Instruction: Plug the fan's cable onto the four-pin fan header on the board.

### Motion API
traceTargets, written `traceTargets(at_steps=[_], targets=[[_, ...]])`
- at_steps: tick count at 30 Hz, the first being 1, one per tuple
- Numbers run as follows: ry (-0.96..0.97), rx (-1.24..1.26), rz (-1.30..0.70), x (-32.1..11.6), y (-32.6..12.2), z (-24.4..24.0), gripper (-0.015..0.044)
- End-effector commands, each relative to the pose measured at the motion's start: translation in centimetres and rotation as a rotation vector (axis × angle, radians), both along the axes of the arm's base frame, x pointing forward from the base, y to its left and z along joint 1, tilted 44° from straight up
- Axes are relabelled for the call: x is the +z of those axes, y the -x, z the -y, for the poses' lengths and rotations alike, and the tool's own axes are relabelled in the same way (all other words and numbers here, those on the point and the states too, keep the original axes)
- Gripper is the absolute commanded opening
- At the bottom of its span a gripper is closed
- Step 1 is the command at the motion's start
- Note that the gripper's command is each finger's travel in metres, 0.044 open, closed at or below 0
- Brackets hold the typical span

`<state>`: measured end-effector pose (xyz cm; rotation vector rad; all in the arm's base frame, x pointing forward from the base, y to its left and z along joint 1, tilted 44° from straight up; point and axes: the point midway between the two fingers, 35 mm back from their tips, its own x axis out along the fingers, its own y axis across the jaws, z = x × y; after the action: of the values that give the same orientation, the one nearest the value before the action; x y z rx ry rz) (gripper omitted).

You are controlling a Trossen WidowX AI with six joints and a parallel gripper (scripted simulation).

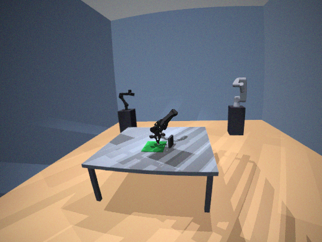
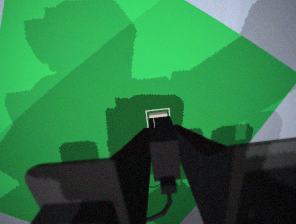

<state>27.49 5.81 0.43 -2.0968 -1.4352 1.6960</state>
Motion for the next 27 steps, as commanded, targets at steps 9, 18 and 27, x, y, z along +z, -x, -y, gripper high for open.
traceTargets(at_steps=[9, 18, 27], targets=[[0.000, -0.001, -0.003, -0.6, 0.0, -0.6, 0.0000], [0.000, 0.000, 0.001, -0.3, 0.0, -0.3, 0.0236], [0.002, -0.001, -0.003, 3.6, -0.3, 3.6, 0.0260]])
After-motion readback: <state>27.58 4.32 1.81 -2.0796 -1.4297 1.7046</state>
